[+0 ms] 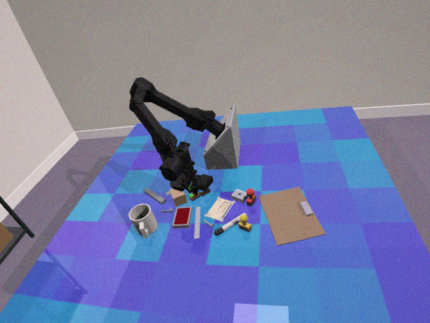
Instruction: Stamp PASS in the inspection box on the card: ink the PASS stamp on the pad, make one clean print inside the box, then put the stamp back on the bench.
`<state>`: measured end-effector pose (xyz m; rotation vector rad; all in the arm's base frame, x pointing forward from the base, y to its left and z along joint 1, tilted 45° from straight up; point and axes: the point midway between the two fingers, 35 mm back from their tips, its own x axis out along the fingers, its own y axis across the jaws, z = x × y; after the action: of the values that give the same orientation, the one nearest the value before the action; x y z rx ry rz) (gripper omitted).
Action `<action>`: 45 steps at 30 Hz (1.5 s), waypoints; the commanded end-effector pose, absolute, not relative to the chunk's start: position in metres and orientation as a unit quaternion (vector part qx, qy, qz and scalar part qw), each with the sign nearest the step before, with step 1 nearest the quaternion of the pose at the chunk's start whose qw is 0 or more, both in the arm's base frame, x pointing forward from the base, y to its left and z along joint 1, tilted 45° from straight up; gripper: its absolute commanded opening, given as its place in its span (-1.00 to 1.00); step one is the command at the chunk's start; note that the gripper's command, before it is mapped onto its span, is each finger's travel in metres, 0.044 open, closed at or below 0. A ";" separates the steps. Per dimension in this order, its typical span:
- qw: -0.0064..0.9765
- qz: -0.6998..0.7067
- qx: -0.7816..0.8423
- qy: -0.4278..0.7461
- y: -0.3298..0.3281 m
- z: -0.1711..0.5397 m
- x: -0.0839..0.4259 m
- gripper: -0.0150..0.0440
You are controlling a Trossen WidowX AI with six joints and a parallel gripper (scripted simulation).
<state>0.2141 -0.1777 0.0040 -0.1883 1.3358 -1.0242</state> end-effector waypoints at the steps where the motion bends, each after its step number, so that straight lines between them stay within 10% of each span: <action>1: 0.663 -0.455 -0.083 0.588 -0.177 0.007 0.216 -0.49; 45: 0.661 -0.456 -0.082 0.590 -0.162 0.020 0.220 -0.49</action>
<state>0.2183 -0.1626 0.0173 -0.1869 1.3421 -1.0278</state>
